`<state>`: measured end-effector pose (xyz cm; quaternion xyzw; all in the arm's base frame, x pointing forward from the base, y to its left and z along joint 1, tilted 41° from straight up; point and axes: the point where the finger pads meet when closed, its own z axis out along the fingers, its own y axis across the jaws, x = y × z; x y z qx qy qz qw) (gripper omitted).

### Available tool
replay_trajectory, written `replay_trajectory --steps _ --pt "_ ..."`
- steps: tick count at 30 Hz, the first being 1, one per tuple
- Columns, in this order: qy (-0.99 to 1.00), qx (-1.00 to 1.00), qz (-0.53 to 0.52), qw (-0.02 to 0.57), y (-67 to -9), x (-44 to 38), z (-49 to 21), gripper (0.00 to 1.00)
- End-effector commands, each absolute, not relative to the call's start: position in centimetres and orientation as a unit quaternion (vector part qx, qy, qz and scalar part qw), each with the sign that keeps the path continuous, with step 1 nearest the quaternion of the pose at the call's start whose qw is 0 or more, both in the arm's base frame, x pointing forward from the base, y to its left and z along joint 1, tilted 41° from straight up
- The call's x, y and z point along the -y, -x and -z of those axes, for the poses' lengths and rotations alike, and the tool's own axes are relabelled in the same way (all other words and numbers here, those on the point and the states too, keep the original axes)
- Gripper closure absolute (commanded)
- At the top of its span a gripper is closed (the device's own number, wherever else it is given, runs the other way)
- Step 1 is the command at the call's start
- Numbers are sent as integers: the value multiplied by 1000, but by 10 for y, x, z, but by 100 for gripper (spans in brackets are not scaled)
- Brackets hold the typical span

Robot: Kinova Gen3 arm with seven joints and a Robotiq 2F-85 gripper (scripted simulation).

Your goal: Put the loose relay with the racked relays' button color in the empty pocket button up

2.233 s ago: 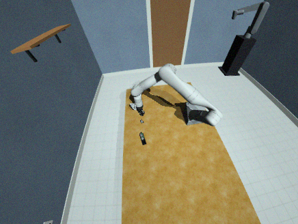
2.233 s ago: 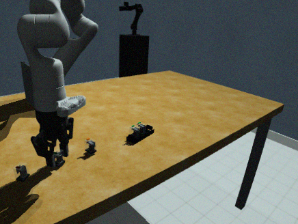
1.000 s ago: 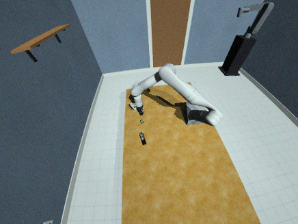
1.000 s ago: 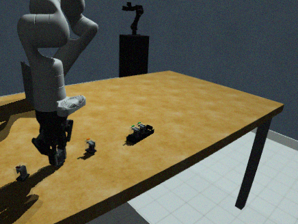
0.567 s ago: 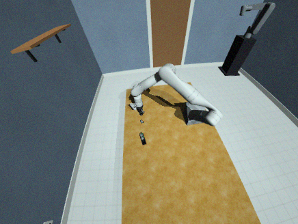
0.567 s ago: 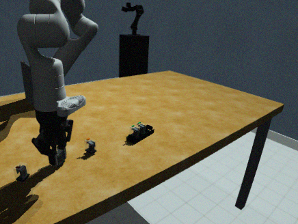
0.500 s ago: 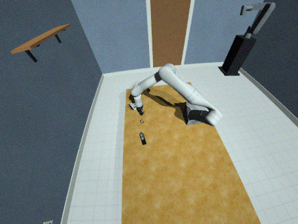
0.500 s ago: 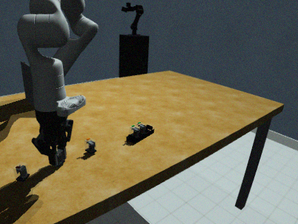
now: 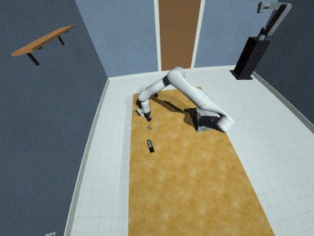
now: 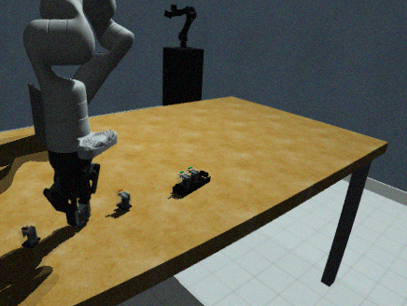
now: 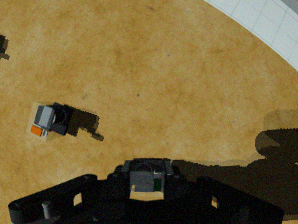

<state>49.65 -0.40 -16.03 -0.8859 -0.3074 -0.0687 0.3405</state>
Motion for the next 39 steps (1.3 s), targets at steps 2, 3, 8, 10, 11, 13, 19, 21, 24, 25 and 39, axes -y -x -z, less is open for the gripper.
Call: replay_trajectory --steps 2,3,8,10,11,13,19,21,24,25,39 --pt "886 307 69 340 -497 5 160 100" --pt "886 307 69 340 -497 5 160 100" --pt "886 307 69 340 -497 6 159 100" --pt "886 307 69 340 -497 7 158 100" --pt "886 307 69 340 -497 7 158 100" --pt "886 307 69 340 -498 8 156 100" --pt "886 307 69 340 -499 17 145 100" --pt "886 307 69 340 -499 21 141 100" --pt "886 307 69 340 -500 28 133 100" --pt "886 307 69 340 -500 30 130 100" --pt "886 307 69 340 -504 53 103 100"
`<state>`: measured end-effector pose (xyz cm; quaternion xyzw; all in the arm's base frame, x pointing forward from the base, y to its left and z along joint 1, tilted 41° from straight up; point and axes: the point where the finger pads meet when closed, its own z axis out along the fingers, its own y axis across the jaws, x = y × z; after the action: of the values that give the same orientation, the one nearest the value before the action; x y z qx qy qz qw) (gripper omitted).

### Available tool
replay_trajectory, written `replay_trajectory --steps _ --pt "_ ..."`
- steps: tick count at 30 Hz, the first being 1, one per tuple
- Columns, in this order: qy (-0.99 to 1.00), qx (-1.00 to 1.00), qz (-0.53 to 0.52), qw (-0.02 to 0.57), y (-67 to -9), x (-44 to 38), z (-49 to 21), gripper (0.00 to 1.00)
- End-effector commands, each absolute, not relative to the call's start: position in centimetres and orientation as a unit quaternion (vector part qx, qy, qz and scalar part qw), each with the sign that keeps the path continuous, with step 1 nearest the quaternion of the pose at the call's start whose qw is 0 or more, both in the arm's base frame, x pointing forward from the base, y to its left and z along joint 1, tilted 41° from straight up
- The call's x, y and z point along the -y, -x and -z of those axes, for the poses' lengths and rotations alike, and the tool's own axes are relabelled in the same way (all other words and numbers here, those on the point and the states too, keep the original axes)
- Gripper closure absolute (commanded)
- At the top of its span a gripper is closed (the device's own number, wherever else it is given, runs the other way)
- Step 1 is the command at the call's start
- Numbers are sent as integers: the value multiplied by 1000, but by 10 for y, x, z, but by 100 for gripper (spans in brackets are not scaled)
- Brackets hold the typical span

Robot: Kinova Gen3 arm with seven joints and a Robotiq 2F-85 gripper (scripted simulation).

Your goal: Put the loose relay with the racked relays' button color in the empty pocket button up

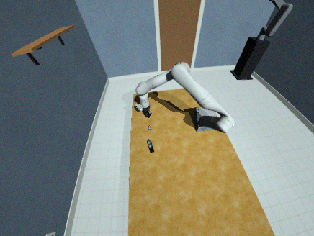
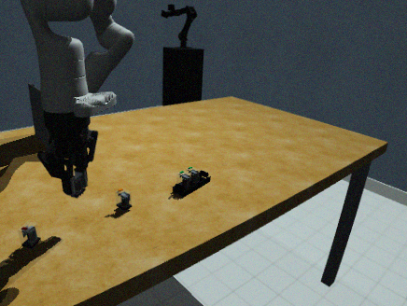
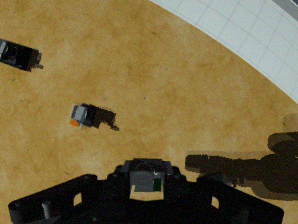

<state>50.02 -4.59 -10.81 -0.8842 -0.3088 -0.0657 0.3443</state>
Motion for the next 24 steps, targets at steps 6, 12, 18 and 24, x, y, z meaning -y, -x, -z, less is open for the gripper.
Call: replay_trajectory --steps 6,12,18,24 --pt "886 307 69 340 -504 58 98 100" --pt "886 307 69 340 -504 60 95 100" --pt "886 307 70 340 -506 54 90 100" --pt "887 307 74 338 -515 26 62 100"
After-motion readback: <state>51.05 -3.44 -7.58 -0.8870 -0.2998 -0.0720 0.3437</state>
